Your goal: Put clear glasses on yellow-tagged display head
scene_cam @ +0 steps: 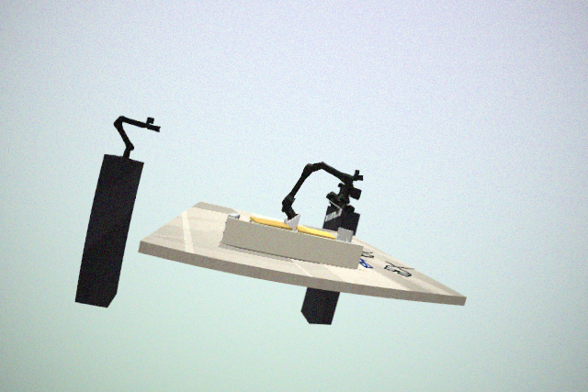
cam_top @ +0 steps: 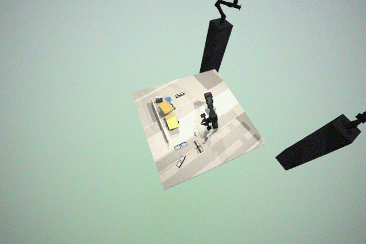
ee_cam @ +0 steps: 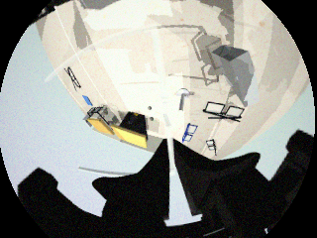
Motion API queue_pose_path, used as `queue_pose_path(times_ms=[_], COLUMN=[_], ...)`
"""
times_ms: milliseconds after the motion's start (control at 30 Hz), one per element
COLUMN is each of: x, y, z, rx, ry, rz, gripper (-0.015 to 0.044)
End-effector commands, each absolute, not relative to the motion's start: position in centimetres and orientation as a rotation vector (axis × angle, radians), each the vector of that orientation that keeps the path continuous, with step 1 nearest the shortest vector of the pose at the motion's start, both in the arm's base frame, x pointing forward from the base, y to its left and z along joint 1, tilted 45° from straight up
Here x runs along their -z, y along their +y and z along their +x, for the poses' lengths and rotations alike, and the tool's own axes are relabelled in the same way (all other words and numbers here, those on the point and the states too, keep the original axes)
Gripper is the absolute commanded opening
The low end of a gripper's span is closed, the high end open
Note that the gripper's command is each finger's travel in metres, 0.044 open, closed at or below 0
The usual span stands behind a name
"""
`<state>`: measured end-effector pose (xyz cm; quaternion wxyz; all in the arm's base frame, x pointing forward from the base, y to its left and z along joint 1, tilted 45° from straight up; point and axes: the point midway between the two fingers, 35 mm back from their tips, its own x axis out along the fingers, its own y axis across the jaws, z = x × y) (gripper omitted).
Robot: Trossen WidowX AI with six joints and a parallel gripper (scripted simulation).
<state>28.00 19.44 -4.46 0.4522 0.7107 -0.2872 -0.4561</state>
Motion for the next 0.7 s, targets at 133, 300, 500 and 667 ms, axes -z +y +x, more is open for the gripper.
queue_pose_path(times_ms=[133, 300, 500, 667], x=[3.8, 3.6, 3.3, 3.0], y=[18.5, 17.9, 17.1, 16.5], z=[28.3, 28.5, 28.7, 28.8], rx=[1.111, 1.085, 1.035, 0.975], ry=[-0.939, -1.097, -1.3, -1.48], rz=[1.998, 2.14, 2.3, 2.423], gripper=[0.0, 0.0, 0.0, 0.0])
